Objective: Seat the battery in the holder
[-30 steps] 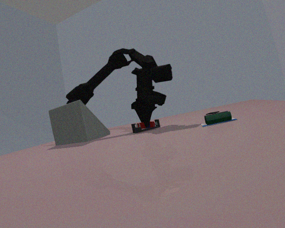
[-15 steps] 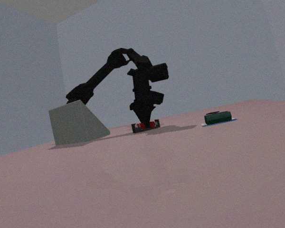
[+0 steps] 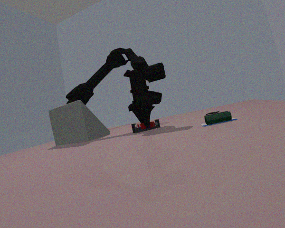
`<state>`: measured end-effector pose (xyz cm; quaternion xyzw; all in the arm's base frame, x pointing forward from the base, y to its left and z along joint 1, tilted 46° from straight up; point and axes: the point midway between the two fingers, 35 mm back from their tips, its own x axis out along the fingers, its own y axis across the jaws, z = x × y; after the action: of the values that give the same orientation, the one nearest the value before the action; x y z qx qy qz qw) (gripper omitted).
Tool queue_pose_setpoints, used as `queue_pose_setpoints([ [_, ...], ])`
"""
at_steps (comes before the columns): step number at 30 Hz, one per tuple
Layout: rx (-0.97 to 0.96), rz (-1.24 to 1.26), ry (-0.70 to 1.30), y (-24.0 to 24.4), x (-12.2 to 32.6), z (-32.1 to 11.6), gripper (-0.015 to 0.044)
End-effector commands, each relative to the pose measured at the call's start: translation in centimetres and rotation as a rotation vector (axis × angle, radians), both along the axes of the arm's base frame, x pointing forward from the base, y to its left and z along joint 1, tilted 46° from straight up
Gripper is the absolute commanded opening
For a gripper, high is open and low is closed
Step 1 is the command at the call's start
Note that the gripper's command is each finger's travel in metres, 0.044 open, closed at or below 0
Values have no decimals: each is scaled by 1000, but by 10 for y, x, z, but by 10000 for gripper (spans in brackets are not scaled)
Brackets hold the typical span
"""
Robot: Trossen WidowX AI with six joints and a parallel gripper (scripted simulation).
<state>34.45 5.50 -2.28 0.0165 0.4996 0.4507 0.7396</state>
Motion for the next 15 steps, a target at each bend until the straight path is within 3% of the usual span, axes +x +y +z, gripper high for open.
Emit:
queue_pose_setpoints([
  [1,19,0,-24,4,3,5,68],
  [15,20,-4,-28,1,-3,0,68],
])
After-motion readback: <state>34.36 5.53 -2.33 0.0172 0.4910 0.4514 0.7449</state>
